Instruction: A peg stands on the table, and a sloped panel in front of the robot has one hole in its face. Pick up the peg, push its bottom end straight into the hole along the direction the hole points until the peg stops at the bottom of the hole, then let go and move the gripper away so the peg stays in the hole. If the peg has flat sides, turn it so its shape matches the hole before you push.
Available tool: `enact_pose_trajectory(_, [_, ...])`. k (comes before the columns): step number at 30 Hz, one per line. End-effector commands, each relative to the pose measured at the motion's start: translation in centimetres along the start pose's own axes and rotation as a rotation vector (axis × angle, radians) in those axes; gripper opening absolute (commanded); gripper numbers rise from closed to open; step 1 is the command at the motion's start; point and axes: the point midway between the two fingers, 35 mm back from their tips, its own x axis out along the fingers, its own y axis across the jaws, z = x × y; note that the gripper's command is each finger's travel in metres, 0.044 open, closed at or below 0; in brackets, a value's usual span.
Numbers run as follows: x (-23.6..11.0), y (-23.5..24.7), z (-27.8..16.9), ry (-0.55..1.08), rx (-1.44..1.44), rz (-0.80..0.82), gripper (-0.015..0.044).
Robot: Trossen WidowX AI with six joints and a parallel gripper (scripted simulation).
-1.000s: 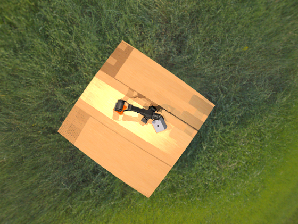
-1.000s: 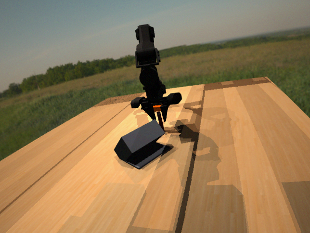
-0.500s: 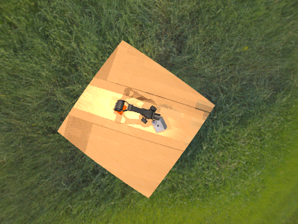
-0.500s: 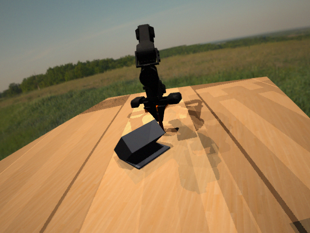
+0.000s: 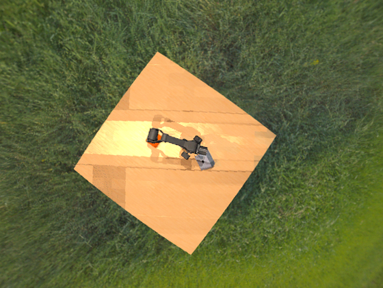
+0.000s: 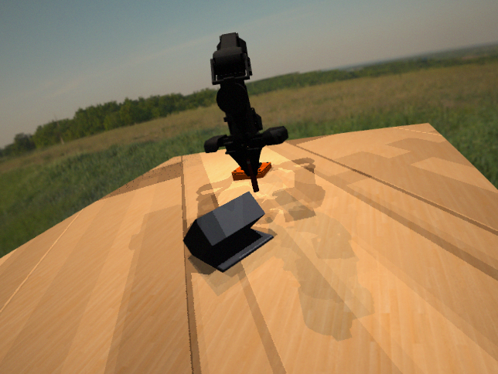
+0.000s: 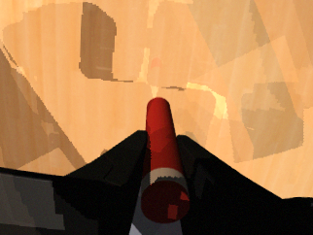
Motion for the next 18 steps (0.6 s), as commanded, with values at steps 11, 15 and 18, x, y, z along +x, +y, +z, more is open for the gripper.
enact_pose_trajectory(11, [-2.9,0.3,-0.2,0.006,0.019,-0.022,0.0])
enact_pose_trajectory(15, [-2.9,0.5,-0.5,0.005,0.053,-0.043,0.0])
enact_pose_trajectory(18, [-2.9,0.7,-0.8,0.003,0.078,-0.059,0.0])
